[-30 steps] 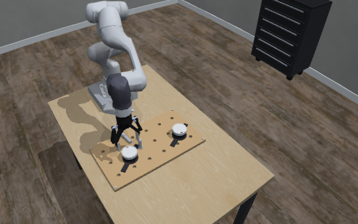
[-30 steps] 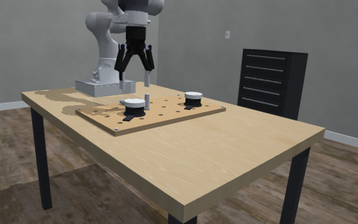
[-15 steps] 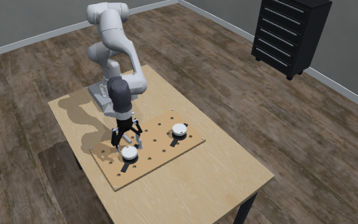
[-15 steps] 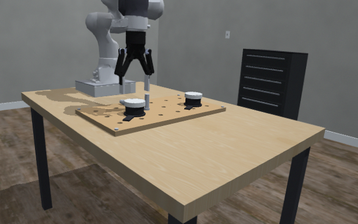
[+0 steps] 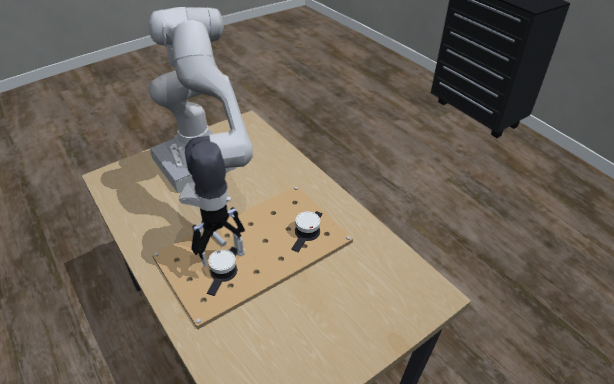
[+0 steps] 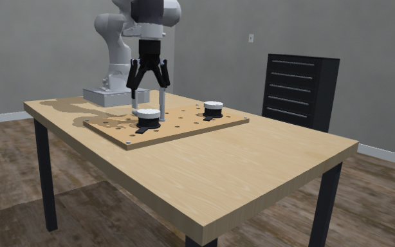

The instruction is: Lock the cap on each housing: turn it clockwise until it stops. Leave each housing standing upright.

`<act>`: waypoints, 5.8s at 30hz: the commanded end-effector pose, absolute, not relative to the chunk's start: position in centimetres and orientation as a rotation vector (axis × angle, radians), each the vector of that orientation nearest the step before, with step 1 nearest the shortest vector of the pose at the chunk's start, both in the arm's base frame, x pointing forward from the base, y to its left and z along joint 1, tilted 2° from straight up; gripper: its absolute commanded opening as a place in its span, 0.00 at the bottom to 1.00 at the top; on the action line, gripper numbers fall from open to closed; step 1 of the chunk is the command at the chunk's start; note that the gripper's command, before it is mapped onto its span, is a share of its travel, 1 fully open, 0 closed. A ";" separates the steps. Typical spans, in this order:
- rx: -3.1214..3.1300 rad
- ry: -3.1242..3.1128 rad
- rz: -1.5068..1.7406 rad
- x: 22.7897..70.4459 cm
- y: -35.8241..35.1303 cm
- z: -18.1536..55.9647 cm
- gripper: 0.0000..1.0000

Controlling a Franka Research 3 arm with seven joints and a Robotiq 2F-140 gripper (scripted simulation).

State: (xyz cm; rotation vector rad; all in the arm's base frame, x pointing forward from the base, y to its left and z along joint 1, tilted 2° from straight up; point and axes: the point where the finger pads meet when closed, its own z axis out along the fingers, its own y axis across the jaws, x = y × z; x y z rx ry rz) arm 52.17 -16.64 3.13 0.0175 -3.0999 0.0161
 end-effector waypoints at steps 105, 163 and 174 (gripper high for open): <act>0.024 -3.105 0.014 52.2 -16.7 0.8 0.10; 0.024 -3.105 0.014 52.2 -16.7 0.7 0.10; 0.024 -3.105 0.014 52.2 -16.7 0.6 0.10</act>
